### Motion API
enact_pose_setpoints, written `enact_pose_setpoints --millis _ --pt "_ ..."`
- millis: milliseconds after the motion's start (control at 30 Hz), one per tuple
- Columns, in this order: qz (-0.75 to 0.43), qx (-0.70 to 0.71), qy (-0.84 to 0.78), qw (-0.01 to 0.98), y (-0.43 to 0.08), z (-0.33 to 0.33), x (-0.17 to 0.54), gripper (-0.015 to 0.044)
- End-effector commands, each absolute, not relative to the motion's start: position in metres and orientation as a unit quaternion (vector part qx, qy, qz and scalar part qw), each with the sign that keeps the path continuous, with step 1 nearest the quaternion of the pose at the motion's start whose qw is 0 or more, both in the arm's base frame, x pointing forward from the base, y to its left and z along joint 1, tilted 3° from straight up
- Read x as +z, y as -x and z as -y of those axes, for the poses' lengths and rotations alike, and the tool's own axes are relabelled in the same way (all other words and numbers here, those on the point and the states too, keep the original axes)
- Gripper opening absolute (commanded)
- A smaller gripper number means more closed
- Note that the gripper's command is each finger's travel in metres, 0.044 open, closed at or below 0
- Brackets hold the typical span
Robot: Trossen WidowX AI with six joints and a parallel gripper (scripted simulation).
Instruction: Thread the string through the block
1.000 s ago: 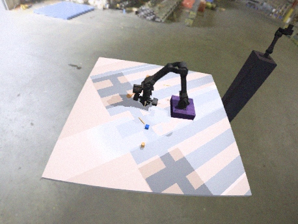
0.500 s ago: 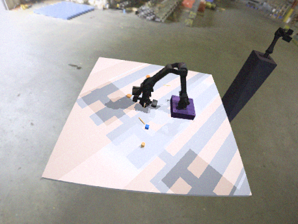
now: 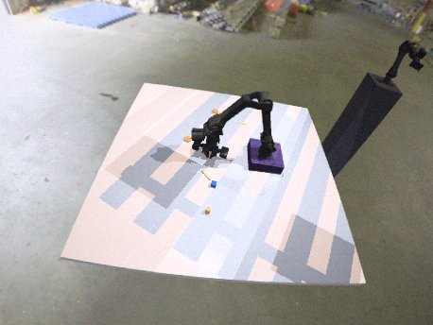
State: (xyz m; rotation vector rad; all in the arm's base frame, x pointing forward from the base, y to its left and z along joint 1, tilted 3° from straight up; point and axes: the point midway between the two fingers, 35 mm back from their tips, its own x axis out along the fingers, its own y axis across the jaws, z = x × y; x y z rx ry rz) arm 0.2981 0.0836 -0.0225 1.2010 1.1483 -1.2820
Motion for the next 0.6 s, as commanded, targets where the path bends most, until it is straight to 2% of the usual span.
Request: enact_pose_setpoints --millis 0,567 --pt "-0.475 -0.529 -0.498 0.496 -0.299 -0.090 -0.022 0.0000" --pt "-0.476 -0.528 -0.497 0.496 -0.299 -0.105 -0.032 0.0000"
